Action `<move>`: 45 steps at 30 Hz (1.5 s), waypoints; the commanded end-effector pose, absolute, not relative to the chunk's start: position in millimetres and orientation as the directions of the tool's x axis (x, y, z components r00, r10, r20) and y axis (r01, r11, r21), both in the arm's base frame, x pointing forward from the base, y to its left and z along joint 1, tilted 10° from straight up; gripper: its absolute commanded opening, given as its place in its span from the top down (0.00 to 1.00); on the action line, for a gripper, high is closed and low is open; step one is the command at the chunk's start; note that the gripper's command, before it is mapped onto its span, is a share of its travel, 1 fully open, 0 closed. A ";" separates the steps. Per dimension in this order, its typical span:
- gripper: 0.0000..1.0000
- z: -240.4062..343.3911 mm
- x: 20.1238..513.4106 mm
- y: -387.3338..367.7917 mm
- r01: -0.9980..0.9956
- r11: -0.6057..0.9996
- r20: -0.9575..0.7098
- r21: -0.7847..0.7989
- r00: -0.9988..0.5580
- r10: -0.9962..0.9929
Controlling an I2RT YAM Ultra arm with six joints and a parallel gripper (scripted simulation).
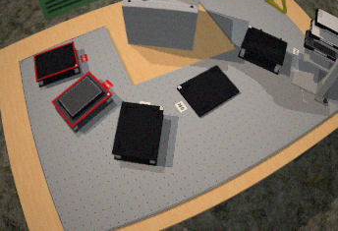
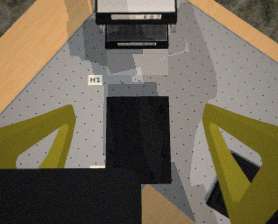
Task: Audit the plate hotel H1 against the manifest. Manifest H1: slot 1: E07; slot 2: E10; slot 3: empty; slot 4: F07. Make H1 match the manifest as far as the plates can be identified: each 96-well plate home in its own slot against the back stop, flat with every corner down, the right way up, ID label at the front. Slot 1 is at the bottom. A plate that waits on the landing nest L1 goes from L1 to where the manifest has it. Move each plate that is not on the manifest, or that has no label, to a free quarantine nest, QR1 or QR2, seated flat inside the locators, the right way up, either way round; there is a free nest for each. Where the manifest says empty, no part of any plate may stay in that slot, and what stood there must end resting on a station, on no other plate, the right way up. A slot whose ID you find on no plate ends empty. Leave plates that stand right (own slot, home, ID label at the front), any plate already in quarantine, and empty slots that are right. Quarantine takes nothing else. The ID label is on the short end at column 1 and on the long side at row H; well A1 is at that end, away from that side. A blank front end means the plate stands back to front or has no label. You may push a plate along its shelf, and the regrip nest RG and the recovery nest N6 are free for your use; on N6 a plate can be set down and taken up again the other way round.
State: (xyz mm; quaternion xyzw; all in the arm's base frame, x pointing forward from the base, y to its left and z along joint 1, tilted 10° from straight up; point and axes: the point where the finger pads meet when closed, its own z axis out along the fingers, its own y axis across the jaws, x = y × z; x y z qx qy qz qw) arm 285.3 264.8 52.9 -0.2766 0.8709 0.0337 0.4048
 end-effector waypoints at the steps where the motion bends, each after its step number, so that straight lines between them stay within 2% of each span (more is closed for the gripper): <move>1: 0.00 66.0 296.2 278.4 -0.514 0.844 -0.752 -0.153 -0.493 -0.437; 45: 0.00 76.3 339.4 302.2 -0.509 0.847 -0.758 -0.155 -0.488 -0.433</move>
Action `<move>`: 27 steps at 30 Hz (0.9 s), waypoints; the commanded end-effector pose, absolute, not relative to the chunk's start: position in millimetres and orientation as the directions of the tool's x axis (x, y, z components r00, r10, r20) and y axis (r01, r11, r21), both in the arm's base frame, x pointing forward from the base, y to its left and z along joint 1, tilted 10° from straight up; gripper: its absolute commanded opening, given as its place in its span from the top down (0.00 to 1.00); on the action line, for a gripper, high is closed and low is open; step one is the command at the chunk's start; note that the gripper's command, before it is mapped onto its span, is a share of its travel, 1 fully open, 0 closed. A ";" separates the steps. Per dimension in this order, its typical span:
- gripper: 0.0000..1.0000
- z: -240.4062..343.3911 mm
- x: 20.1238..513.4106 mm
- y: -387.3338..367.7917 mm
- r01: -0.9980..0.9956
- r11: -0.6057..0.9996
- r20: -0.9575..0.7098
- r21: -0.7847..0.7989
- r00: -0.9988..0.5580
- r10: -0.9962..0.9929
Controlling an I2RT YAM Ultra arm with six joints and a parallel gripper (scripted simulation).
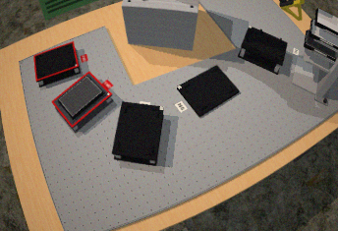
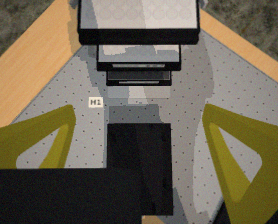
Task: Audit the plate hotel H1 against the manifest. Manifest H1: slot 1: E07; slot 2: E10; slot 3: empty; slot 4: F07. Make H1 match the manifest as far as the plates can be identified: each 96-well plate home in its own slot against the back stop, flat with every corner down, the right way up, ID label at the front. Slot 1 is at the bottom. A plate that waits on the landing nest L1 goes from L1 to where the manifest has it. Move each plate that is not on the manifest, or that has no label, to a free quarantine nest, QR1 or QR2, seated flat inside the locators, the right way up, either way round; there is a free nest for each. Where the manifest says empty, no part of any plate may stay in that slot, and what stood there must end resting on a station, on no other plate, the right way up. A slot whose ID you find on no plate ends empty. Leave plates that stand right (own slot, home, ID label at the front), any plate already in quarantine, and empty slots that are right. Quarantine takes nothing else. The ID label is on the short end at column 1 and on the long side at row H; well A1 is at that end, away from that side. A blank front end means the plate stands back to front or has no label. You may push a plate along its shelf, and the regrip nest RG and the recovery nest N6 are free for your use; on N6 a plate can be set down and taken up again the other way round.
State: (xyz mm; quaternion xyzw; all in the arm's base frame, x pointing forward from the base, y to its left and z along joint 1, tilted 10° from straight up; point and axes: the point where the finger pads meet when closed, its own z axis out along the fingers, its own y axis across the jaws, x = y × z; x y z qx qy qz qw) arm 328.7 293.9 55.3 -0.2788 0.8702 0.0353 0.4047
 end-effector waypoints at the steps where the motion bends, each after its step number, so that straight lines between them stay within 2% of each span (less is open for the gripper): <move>1: 0.00 65.8 340.4 300.9 -0.510 0.845 -0.741 -0.162 -0.502 -0.446; 16: 0.00 66.5 353.6 310.8 -0.515 0.842 -0.739 -0.161 -0.502 -0.448; 17: 0.00 82.5 355.0 313.5 -0.511 0.845 -0.763 -0.154 -0.483 -0.431; 19: 0.00 67.7 357.9 313.9 -0.513 0.843 -0.744 -0.160 -0.498 -0.445; 27: 0.00 67.4 366.6 318.5 -0.514 0.843 -0.741 -0.161 -0.501 -0.447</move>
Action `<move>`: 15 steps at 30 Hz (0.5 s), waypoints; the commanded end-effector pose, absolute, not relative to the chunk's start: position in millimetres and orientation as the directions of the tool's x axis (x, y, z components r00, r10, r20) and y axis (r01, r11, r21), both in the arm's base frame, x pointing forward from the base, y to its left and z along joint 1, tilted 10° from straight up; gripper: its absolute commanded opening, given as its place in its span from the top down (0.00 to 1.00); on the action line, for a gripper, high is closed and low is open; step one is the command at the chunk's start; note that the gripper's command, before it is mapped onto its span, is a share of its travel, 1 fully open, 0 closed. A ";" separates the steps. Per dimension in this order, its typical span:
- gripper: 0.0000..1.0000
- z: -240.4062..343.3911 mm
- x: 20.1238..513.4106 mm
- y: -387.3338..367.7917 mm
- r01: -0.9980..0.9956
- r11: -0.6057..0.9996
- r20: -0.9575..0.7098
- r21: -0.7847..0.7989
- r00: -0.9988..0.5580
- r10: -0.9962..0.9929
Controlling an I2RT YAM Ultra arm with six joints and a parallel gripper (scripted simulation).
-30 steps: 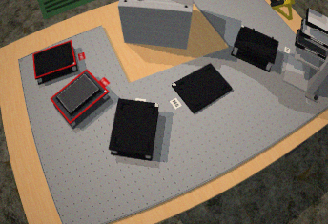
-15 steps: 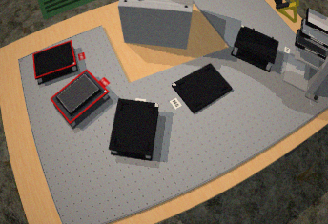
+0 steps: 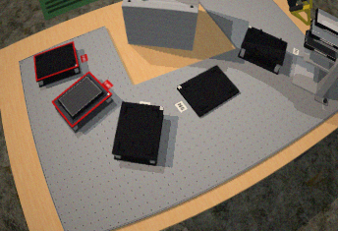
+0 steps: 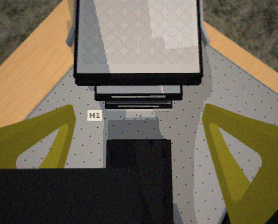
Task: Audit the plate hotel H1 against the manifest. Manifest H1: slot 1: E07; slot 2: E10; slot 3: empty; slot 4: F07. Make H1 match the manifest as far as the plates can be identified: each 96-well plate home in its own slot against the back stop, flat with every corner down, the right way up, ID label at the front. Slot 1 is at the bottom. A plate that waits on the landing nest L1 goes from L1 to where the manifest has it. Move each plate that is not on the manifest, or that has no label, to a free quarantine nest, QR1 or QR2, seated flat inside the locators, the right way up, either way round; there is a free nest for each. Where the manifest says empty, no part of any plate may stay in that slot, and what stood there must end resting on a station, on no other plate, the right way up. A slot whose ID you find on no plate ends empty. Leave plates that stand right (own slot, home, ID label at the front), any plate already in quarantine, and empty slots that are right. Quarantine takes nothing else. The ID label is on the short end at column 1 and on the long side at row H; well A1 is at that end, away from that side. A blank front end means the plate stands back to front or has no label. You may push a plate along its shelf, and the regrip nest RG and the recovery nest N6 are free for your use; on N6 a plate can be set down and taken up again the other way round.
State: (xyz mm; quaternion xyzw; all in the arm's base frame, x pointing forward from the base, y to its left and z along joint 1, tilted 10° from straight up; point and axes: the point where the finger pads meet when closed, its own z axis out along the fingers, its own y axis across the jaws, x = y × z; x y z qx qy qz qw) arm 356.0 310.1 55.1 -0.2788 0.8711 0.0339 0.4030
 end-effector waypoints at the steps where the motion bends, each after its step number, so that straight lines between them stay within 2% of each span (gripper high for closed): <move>1: 0.00 66.9 367.4 318.7 -0.514 0.842 -0.739 -0.162 -0.503 -0.449; 15: 0.00 70.0 379.6 328.4 -0.517 0.841 -0.741 -0.161 -0.499 -0.449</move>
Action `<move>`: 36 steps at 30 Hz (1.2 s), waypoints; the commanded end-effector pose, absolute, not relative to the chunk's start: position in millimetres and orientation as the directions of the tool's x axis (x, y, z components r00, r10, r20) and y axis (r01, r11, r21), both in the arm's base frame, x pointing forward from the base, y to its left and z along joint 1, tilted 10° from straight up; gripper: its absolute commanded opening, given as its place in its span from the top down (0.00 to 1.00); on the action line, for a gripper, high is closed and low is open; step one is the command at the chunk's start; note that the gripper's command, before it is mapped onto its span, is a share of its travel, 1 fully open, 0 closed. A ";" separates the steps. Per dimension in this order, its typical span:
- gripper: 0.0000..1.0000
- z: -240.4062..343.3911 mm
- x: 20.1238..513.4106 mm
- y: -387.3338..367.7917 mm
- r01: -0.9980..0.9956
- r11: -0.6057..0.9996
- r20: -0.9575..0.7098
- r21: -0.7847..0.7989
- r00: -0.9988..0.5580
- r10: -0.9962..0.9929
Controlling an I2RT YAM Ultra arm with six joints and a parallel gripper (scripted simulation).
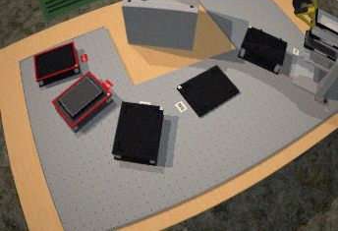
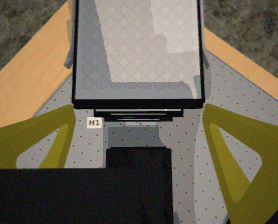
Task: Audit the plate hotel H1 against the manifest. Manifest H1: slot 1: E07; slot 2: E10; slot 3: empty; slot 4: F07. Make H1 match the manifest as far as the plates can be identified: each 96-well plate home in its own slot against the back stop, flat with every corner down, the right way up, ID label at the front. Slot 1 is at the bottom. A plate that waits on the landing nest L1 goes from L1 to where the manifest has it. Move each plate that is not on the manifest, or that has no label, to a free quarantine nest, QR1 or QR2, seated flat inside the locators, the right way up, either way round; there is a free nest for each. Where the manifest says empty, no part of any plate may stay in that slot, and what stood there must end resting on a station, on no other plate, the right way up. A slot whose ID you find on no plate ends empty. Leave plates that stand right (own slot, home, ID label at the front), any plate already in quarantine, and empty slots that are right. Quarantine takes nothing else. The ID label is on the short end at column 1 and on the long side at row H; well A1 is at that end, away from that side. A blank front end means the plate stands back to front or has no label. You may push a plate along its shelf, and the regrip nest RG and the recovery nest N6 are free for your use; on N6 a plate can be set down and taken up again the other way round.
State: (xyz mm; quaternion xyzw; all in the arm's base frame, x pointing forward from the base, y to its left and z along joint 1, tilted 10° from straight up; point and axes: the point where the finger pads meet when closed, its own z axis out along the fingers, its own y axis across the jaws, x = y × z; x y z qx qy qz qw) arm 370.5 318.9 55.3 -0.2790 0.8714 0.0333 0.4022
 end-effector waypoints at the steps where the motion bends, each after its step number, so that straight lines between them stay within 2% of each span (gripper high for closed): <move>1: 0.00 67.9 381.8 328.0 -0.515 0.842 -0.739 -0.162 -0.502 -0.449; 9: 0.00 84.2 386.3 336.3 -0.516 0.843 -0.766 -0.153 -0.477 -0.431; 16: 0.00 70.7 382.6 329.9 -0.513 0.844 -0.745 -0.159 -0.498 -0.443; 17: 0.14 70.7 382.6 329.9 -0.513 0.844 -0.745 -0.159 -0.498 -0.443; 36: 0.14 70.7 382.6 329.9 -0.513 0.844 -0.745 -0.159 -0.498 -0.443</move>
